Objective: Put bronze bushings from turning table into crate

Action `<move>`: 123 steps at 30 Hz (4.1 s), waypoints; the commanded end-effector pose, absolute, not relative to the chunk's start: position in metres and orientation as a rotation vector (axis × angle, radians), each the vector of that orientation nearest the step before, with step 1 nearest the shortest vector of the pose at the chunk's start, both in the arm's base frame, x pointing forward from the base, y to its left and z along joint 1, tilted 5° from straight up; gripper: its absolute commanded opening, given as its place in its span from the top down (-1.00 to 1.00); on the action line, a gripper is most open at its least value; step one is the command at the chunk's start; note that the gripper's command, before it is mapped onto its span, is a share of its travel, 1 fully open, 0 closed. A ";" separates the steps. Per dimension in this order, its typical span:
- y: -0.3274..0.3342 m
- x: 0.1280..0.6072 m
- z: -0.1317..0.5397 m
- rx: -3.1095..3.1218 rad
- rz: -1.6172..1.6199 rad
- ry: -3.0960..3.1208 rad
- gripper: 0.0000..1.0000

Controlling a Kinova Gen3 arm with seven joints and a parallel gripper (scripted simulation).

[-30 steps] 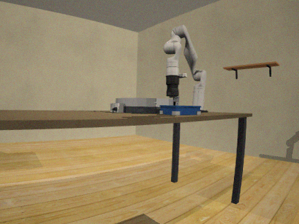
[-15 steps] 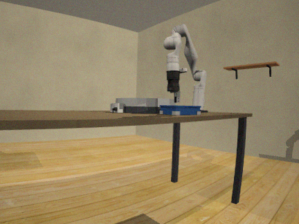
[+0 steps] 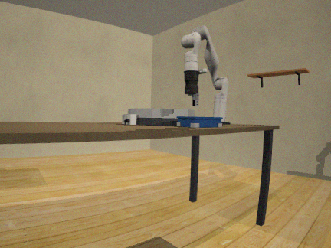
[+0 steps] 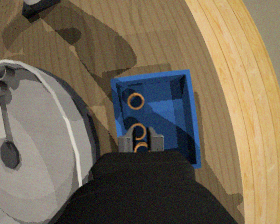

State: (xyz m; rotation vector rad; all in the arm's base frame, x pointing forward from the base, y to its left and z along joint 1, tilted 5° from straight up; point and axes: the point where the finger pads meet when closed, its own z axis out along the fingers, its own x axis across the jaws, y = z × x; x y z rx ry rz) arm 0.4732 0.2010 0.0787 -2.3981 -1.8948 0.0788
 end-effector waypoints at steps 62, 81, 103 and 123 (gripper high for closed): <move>0.201 0.483 0.122 -2.409 0.042 -1.897 0.16; 0.201 0.483 0.122 -2.409 0.042 -1.897 0.16; 0.201 0.483 0.122 -2.409 0.042 -1.897 -1.00; 0.204 0.480 0.138 -2.279 0.033 -2.050 -1.00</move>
